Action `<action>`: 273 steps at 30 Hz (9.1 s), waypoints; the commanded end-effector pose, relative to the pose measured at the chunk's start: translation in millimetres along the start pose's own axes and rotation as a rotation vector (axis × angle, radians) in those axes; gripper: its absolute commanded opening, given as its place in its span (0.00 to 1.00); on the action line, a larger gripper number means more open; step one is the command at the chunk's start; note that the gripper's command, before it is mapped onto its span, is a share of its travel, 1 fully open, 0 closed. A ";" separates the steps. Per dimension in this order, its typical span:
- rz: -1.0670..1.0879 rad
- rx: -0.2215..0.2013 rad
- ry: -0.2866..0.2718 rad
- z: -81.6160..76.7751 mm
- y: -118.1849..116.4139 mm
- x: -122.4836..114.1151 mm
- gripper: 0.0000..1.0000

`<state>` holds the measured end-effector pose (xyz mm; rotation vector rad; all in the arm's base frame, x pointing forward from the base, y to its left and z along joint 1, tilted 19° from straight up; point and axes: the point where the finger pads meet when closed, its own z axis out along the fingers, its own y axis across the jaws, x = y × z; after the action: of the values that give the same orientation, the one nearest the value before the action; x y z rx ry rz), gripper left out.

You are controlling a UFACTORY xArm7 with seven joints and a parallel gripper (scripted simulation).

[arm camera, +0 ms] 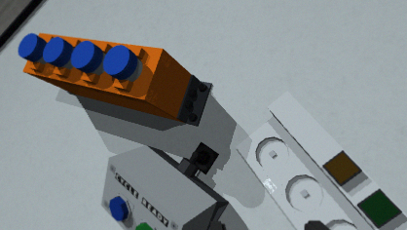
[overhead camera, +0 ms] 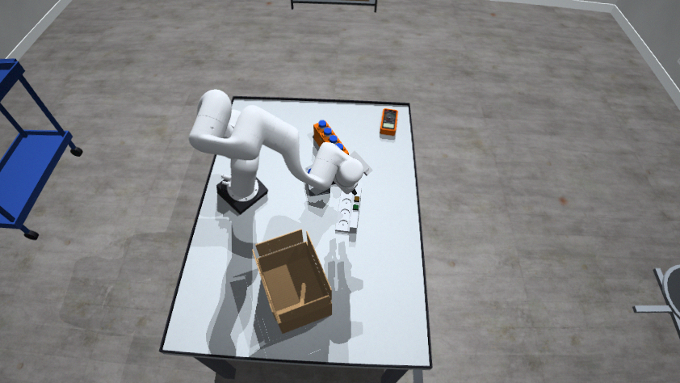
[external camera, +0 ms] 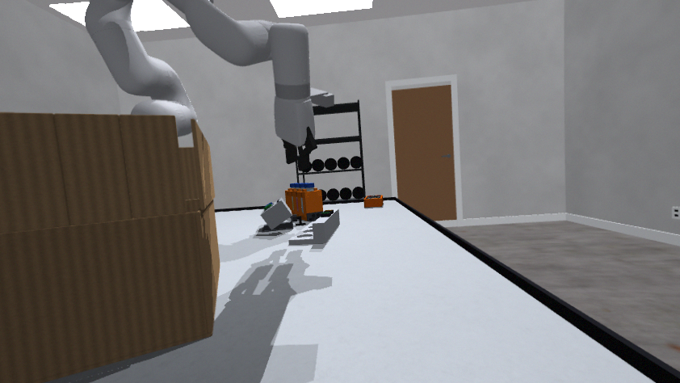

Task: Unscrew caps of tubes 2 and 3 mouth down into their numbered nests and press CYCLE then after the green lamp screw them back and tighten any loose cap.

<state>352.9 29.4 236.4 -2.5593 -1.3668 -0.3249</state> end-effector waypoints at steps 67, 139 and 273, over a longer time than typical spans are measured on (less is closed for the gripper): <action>-0.961 -0.258 -0.475 108.8 -119.1 102.9 0.46; -0.491 -0.352 -0.388 221.5 -212.2 153.5 0.46; -1.126 -0.219 -0.502 220.7 -212.7 153.7 0.00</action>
<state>277.9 329.2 89.4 -2.0231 -2.8500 -0.0219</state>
